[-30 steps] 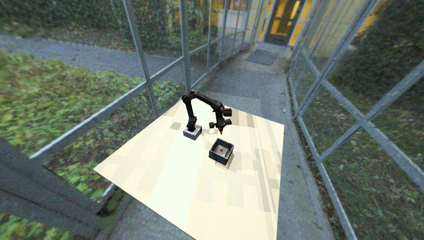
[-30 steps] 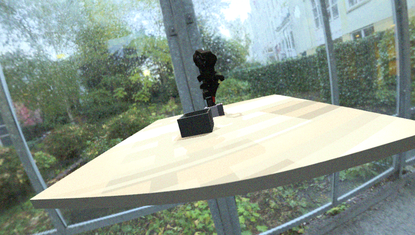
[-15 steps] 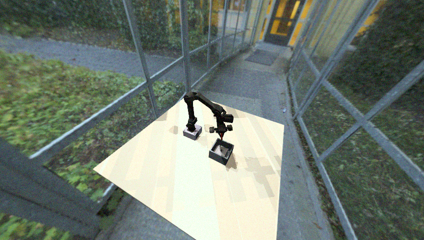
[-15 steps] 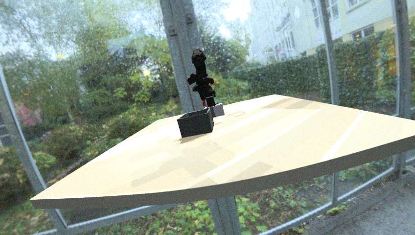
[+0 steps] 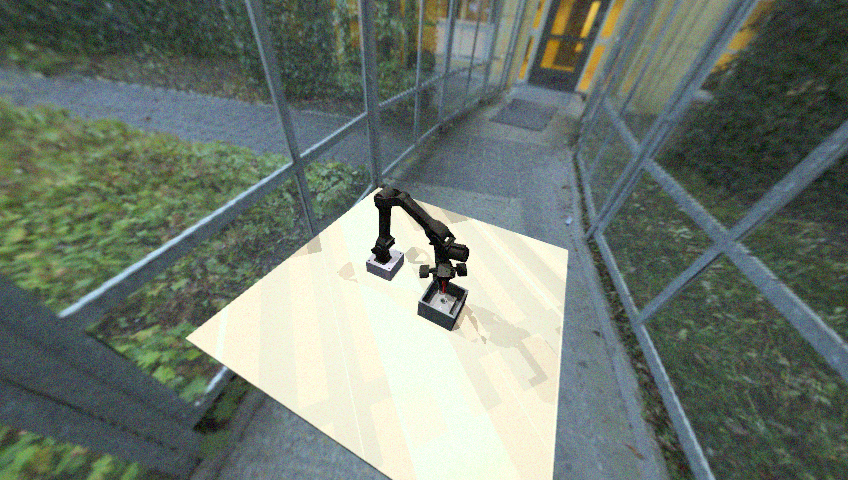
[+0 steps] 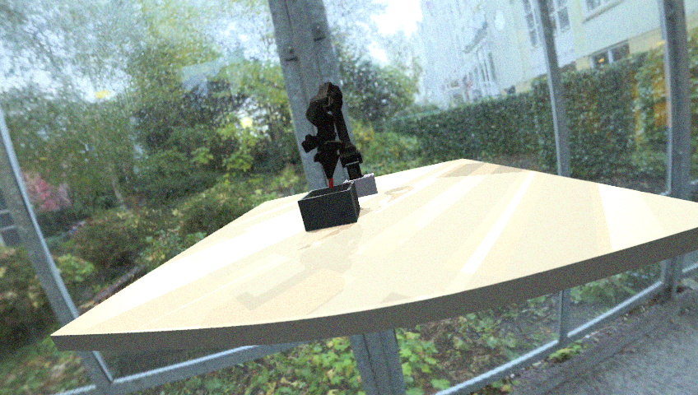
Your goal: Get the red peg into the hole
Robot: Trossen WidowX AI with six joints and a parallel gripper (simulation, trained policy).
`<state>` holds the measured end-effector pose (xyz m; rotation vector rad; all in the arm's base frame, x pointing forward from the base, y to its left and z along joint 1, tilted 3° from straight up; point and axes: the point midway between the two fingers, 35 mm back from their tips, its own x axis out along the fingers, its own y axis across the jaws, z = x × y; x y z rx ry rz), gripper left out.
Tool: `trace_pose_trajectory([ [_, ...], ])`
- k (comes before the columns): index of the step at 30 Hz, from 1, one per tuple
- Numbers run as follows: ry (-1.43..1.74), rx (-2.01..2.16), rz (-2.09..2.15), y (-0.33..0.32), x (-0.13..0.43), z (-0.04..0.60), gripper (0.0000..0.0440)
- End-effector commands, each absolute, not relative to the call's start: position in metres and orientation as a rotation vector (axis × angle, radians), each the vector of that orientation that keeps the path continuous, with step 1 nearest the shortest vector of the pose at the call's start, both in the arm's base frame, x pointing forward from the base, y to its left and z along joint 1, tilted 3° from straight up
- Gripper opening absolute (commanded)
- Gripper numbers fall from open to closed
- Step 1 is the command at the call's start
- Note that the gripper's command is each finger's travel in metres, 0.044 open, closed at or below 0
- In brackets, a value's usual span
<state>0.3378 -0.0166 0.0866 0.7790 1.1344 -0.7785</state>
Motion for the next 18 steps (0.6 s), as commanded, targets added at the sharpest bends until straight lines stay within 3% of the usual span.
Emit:
trace_pose_trajectory([
  [1, 1.145, 0.788, -0.782, -0.021, 0.344, 0.080, 0.0013],
  [7, 1.180, 0.786, -0.796, -0.027, 0.349, 0.059, 0.0022],
  [12, 1.216, 0.759, -0.801, -0.033, 0.351, 0.043, 0.0132],
  [16, 1.234, 0.741, -0.804, -0.035, 0.356, 0.038, 0.0143],
  [18, 1.226, 0.738, -0.796, -0.037, 0.363, 0.038, 0.0188],
])
